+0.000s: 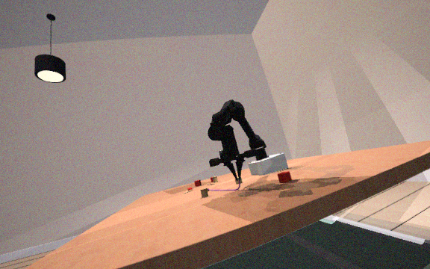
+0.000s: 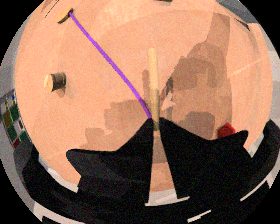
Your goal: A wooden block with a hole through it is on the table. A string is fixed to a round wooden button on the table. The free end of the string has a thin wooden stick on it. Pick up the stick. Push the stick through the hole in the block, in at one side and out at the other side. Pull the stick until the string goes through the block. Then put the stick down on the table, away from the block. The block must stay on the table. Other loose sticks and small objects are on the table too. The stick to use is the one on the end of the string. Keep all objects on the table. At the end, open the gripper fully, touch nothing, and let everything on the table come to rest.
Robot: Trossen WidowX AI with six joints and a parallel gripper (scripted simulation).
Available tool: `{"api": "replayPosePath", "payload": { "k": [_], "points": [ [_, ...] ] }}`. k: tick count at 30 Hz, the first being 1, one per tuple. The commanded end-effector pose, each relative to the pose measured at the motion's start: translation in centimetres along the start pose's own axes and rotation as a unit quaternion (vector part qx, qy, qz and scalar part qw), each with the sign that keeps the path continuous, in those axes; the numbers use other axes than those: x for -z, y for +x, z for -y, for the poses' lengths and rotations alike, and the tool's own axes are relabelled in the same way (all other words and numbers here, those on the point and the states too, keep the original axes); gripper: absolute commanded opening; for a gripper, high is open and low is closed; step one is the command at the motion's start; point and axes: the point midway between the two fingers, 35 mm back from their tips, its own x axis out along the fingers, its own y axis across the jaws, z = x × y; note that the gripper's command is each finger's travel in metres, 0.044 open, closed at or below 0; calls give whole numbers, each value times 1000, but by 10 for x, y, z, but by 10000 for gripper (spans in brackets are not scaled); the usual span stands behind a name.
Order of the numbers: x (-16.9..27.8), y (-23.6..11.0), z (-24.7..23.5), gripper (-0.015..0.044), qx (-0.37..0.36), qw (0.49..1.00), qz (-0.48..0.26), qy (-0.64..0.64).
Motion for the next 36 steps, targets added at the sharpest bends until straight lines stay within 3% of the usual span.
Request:
{"api": "replayPosePath", "payload": {
  "k": [1,36],
  "points": [
    [-2,1,4,0,0,1000,-2,2],
    [-21,24,28,0,1,1000,0,2]
  ]
}}
